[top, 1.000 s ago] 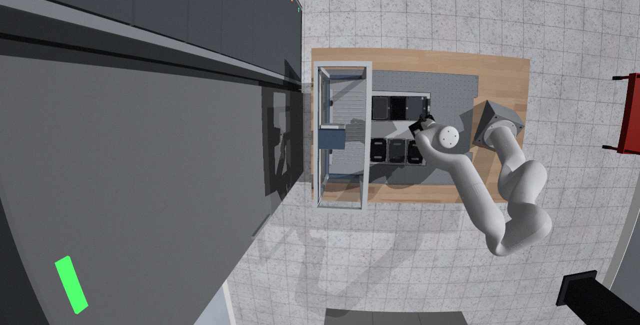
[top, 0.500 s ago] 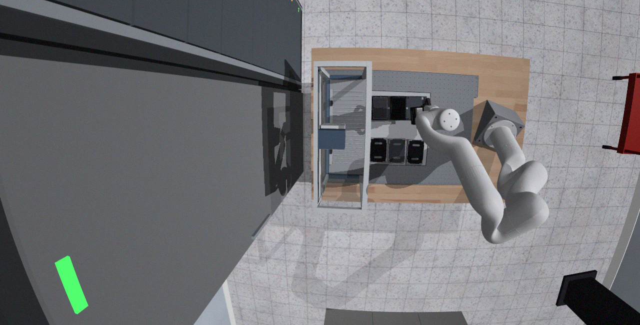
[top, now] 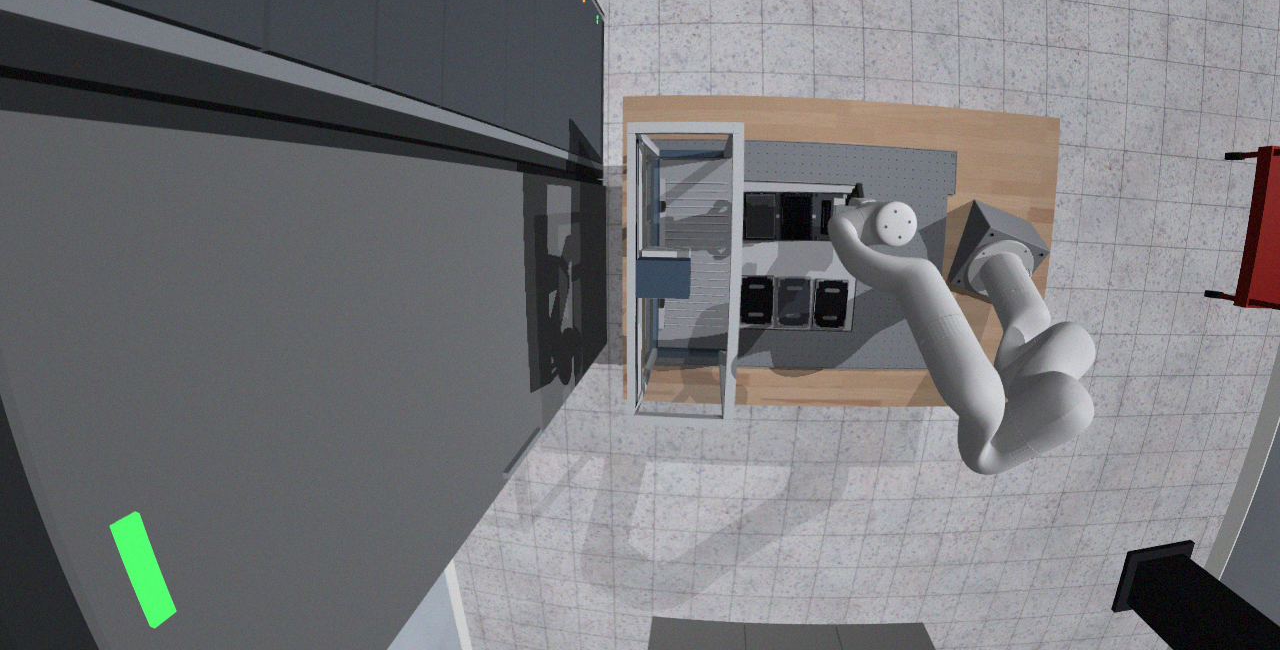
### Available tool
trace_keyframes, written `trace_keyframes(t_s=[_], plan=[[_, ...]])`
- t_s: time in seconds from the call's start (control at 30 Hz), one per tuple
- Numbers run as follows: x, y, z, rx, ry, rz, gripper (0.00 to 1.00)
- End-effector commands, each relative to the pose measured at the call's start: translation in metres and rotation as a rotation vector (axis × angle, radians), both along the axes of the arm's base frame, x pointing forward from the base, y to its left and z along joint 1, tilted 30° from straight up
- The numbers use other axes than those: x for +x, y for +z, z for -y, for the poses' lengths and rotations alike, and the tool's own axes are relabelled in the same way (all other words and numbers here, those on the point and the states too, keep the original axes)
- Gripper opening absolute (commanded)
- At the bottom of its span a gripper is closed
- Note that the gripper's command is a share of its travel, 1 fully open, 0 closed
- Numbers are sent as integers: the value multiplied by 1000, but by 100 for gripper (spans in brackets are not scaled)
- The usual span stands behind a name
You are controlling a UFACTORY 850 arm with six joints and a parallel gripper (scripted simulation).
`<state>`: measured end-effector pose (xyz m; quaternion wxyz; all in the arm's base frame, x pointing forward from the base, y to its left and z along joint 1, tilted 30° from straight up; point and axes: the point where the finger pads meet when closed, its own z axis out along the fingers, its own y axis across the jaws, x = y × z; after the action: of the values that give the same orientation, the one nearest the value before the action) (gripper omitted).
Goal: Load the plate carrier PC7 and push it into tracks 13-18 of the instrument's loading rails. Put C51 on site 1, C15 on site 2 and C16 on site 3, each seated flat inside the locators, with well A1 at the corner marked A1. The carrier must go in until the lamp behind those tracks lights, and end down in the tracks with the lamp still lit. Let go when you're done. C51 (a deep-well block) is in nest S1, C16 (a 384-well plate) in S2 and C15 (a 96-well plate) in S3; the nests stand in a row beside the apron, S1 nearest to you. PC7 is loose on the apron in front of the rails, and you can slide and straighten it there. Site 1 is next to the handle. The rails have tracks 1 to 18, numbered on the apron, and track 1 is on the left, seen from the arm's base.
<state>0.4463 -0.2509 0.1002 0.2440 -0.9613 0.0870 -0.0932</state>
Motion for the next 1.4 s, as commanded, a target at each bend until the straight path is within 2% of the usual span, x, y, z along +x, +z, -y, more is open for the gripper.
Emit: trace_keyframes(t_s=[0.0,0.8,0.87,1.37], plan=[[0,0,1,35,-142,-76,0],[0,0,1,198,-775,-407,0],[0,0,1,198,-775,-407,0],[0,0,1,308,-1207,-634,0]])
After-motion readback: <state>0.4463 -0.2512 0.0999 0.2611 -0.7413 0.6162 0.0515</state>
